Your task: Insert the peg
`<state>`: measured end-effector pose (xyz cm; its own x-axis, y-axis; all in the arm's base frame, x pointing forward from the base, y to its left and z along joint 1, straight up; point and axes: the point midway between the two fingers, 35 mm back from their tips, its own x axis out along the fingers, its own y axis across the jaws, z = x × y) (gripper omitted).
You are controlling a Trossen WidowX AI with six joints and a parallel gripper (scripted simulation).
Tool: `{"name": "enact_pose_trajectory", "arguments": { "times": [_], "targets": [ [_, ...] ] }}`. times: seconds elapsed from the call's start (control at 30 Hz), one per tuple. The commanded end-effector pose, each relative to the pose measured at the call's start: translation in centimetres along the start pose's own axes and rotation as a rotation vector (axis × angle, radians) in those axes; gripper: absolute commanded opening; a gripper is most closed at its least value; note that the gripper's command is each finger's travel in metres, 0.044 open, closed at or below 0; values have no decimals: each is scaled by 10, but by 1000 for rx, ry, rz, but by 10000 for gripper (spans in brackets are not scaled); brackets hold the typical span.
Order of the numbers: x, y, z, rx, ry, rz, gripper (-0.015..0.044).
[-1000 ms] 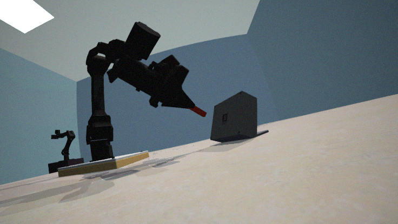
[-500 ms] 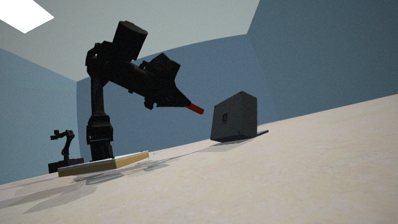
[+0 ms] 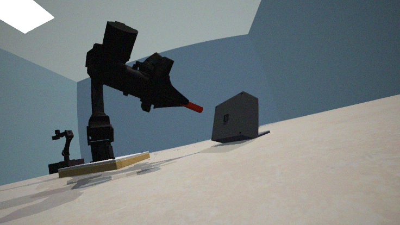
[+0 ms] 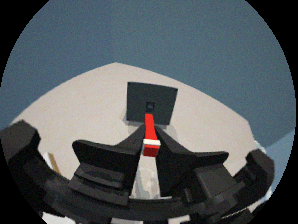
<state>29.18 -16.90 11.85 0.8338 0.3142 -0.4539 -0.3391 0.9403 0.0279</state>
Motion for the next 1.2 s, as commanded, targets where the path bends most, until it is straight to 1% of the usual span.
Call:
{"name": "enact_pose_trajectory", "arguments": {
  "times": [0.0, 1.17],
  "targets": [
    [3, 1, -3, 1, -4, 3, 0],
    [35, -4, -2, -37, -45, -25, 0]
  ]
}}
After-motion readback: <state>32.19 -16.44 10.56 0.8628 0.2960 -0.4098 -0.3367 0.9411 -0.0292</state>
